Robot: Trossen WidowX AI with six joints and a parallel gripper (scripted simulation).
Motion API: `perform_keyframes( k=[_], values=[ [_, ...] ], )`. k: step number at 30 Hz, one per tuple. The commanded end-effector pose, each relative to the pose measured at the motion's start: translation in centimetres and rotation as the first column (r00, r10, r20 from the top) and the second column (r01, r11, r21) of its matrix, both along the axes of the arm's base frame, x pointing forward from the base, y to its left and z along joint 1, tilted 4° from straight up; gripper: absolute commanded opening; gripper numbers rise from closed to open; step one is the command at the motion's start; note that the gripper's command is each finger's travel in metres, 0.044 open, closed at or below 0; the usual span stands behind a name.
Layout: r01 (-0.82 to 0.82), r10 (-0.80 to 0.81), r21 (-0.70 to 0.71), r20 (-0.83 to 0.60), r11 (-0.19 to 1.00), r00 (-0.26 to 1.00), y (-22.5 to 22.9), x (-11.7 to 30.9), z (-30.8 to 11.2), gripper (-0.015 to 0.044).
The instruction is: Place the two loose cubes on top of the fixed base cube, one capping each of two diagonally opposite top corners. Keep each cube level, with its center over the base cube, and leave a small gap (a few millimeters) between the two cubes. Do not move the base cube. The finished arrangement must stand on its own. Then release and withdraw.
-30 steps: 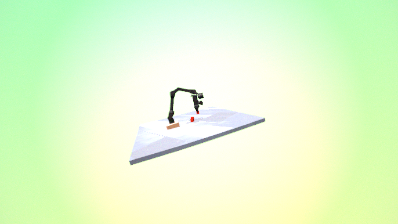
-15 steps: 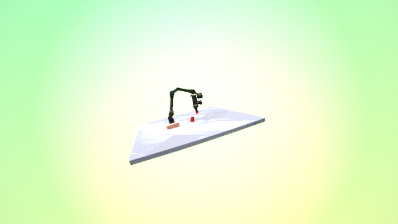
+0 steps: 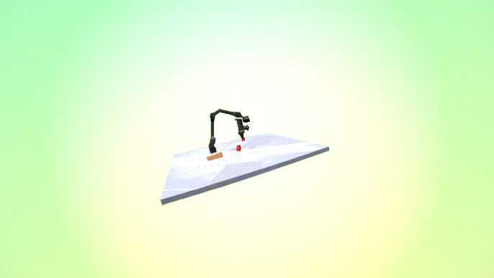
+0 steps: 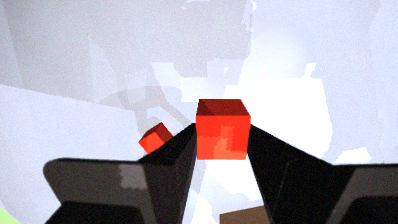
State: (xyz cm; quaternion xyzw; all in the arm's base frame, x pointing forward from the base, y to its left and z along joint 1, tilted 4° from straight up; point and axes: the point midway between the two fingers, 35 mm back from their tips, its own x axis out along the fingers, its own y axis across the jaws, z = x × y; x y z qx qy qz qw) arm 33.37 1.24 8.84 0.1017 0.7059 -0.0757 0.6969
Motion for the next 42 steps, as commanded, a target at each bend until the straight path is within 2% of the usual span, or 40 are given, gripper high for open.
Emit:
perform_keyframes(
  k=[1, 42],
  values=[
    [0.020, -0.020, 0.008, 0.004, 1.000, 1.000, 1.1, -0.3, -0.1, 0.0105],
    [0.208, -0.208, -0.006, -0.031, 0.978, 0.978, 11.1, -6.0, -2.3, 0.0105]
  ],
)
